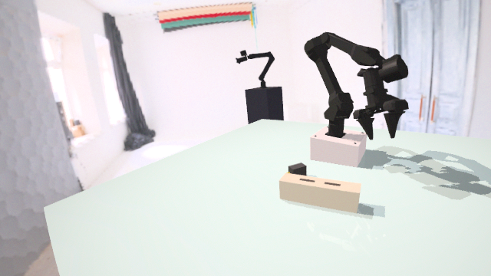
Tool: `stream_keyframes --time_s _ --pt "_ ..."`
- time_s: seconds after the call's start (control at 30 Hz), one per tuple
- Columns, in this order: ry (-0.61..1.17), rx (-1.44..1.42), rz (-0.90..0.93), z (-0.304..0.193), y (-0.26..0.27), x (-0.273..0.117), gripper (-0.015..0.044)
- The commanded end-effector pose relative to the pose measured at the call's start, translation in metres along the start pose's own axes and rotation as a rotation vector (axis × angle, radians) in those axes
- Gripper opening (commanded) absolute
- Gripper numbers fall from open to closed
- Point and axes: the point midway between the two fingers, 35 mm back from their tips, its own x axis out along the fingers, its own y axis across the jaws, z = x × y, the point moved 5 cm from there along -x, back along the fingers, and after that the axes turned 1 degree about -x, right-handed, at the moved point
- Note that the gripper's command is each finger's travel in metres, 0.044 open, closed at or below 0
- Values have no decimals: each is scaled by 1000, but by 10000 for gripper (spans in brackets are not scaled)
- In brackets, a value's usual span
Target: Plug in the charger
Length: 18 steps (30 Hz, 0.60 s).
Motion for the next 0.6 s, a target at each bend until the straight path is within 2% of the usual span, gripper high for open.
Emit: stream_keyframes --time_s 0.0,0.57 --pt "13 119 15 -8 -5 1 440" --pt "77 528 71 -44 -12 11 440"
